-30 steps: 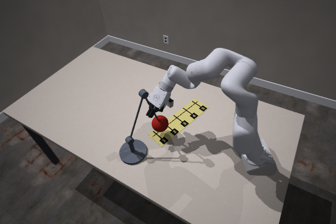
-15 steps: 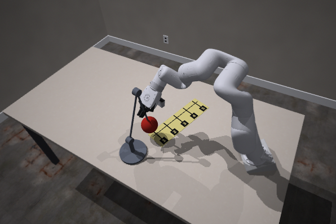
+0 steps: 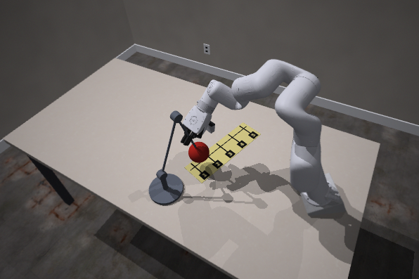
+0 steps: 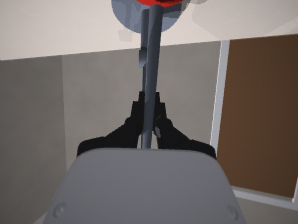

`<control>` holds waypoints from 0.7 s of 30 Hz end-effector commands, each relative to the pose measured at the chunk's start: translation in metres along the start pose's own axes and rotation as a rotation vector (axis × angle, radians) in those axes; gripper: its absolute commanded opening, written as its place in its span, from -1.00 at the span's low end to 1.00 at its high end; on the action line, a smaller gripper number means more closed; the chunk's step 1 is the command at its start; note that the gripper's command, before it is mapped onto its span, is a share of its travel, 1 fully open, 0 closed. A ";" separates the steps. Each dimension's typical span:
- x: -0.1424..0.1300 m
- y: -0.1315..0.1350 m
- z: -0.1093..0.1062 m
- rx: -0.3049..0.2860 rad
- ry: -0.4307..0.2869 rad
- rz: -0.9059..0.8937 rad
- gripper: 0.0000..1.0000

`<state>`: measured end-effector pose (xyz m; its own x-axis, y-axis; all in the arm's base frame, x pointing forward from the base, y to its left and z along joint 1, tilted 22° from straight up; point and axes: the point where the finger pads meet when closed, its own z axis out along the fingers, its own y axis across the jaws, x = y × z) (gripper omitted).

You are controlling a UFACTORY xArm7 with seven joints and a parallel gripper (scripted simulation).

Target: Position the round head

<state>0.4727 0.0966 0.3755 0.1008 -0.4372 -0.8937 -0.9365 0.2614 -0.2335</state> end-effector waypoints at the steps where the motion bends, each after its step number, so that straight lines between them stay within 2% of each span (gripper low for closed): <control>1: 0.004 0.003 -0.004 0.002 0.002 0.000 -1.00; 16: -0.026 -0.027 0.034 0.002 0.002 0.000 -1.00; 21: -0.020 -0.020 0.026 0.002 0.002 0.000 -1.00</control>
<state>0.5072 0.1213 0.3914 0.0962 -0.4413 -0.8922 -0.9308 0.2778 -0.2377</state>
